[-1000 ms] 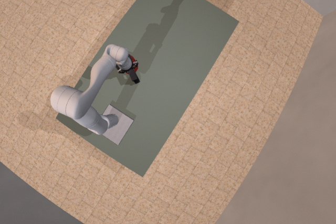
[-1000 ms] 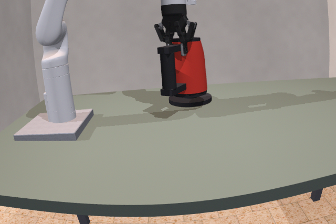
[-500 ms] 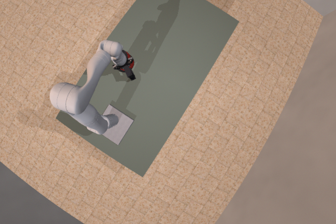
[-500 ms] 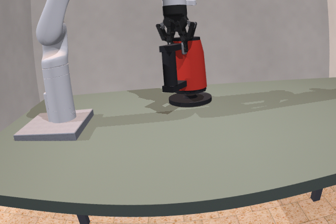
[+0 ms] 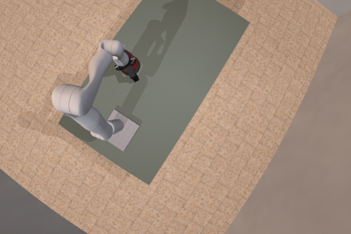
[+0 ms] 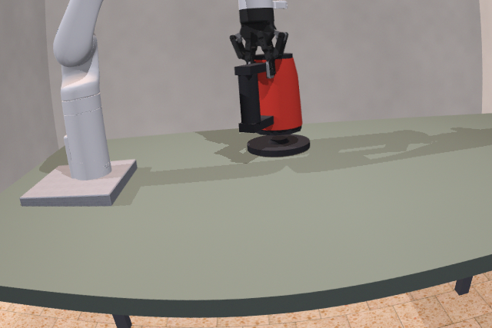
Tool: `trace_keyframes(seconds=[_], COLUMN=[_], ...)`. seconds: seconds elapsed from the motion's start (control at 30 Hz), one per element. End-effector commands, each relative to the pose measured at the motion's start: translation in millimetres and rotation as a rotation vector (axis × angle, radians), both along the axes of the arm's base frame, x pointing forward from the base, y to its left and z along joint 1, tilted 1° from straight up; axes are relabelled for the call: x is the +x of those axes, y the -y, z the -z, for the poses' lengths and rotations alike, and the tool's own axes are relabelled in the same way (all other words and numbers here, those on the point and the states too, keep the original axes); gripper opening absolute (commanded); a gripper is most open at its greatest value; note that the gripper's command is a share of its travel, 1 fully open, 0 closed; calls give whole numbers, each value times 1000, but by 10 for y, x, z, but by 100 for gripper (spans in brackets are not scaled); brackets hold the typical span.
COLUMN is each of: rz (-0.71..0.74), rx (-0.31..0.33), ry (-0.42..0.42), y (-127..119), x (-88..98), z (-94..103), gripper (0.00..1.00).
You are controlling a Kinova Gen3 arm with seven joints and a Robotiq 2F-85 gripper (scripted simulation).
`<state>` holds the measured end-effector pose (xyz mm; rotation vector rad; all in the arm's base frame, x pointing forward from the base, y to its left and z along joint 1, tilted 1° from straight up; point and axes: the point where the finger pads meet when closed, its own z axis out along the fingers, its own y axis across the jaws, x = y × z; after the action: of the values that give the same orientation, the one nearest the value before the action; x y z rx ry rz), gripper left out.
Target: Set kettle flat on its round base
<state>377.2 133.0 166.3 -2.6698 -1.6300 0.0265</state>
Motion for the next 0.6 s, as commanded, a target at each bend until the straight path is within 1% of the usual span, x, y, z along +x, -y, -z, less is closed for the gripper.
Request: trace_keyframes(seconds=[0.0,0.57], rz=[-5,-5], rx=[1,1], ry=[1,1], y=[-33,-92], x=[2,4], z=[-1,-1], gripper=[0,0])
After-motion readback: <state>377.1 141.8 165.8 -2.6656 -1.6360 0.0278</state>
